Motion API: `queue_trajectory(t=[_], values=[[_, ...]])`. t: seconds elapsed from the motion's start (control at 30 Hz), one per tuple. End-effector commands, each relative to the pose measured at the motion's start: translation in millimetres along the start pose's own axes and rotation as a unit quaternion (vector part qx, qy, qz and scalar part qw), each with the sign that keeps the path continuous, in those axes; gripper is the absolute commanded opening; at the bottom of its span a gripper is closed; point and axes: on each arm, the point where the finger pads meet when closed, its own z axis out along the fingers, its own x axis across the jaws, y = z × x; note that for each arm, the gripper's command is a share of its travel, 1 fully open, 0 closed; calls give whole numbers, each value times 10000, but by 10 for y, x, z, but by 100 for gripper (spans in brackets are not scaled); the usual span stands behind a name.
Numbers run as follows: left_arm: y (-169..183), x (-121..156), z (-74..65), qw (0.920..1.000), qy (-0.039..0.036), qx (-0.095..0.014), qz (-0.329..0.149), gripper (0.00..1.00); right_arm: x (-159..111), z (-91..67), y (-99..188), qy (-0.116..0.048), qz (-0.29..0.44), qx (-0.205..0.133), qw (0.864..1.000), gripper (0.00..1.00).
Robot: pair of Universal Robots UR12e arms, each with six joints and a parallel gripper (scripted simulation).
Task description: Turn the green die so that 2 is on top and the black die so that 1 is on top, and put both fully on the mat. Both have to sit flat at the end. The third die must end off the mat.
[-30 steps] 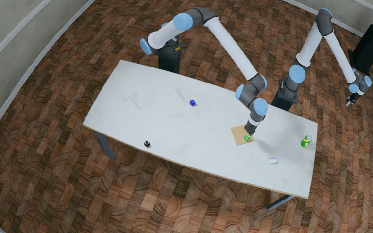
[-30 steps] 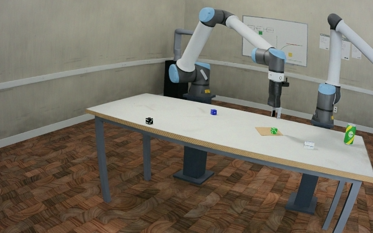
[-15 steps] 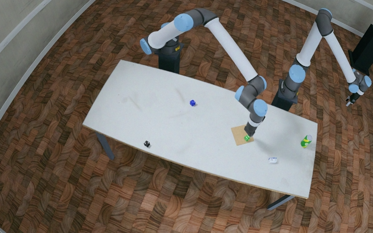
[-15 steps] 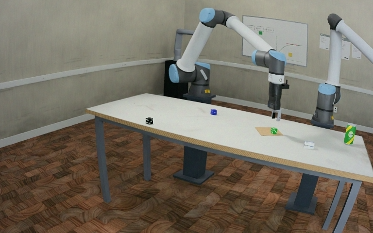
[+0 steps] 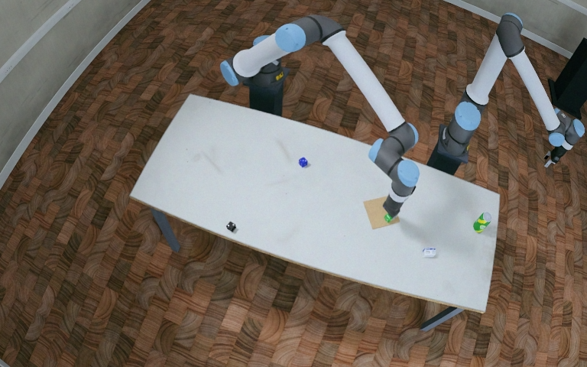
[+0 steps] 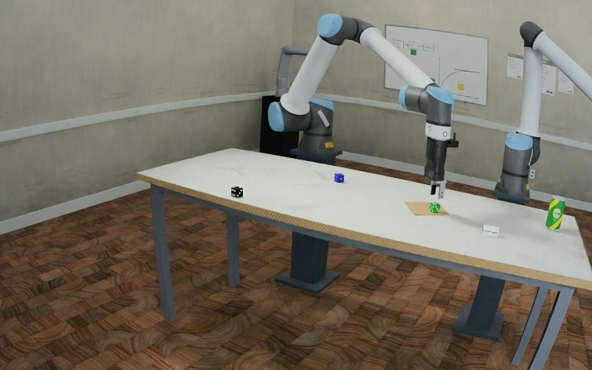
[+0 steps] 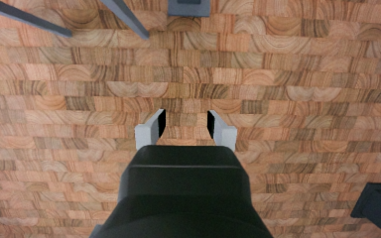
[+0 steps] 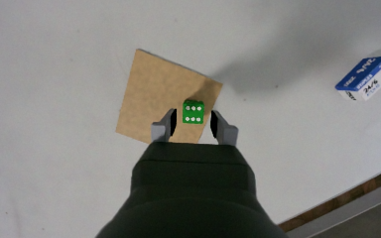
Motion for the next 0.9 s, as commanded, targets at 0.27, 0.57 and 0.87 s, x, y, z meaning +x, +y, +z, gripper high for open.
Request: queue_trajectory(t=[0.27,0.57,0.87], values=[[-7,21,19,10000,7,10,-9,100,-5,133,19,2,9,-5,10000,87],[-7,21,19,10000,7,10,-9,100,-5,161,19,2,9,-5,10000,87],[-7,21,19,10000,7,10,-9,100,-5,163,19,2,9,-5,10000,87]])
